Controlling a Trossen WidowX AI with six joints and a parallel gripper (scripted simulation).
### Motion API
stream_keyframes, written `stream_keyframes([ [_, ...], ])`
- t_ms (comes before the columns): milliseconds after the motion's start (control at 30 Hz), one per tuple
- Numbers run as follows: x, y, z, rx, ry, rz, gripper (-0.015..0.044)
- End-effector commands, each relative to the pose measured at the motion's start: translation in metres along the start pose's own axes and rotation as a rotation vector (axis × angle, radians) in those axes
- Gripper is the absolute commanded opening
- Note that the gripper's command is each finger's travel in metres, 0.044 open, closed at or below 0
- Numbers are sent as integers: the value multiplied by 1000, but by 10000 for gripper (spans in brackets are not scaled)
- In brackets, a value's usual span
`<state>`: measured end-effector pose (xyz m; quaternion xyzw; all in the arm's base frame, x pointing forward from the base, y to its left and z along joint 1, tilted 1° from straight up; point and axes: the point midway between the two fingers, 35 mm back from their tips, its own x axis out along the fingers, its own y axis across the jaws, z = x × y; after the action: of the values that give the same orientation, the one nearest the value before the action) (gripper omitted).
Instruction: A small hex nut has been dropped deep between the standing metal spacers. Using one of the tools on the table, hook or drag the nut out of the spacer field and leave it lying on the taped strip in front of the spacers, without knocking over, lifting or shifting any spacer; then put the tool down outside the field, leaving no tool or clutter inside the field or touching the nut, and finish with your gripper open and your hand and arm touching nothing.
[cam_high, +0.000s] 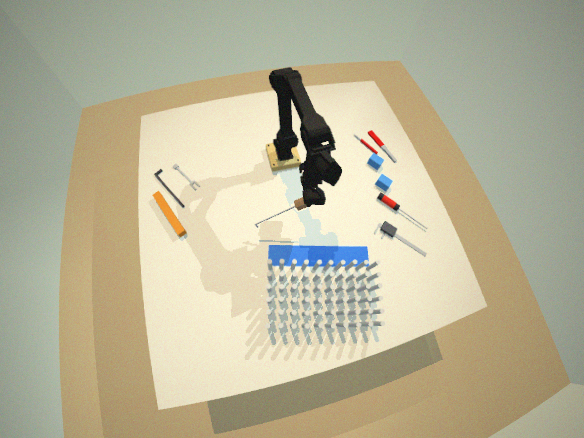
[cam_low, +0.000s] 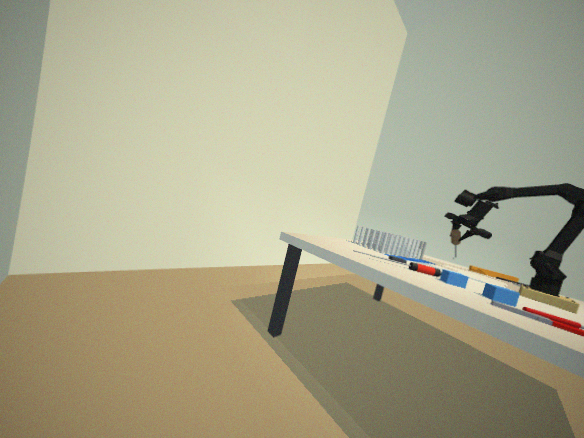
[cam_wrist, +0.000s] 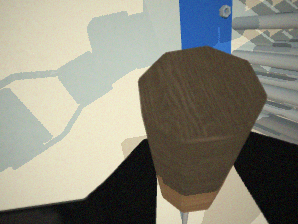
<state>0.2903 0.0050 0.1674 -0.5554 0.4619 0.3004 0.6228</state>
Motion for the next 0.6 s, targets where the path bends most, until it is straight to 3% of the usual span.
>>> stream_keyframes([
  [0,0,-10,-9,149,-2,2,0],
  [567,5,-34,-51,726,-7,30,0],
])
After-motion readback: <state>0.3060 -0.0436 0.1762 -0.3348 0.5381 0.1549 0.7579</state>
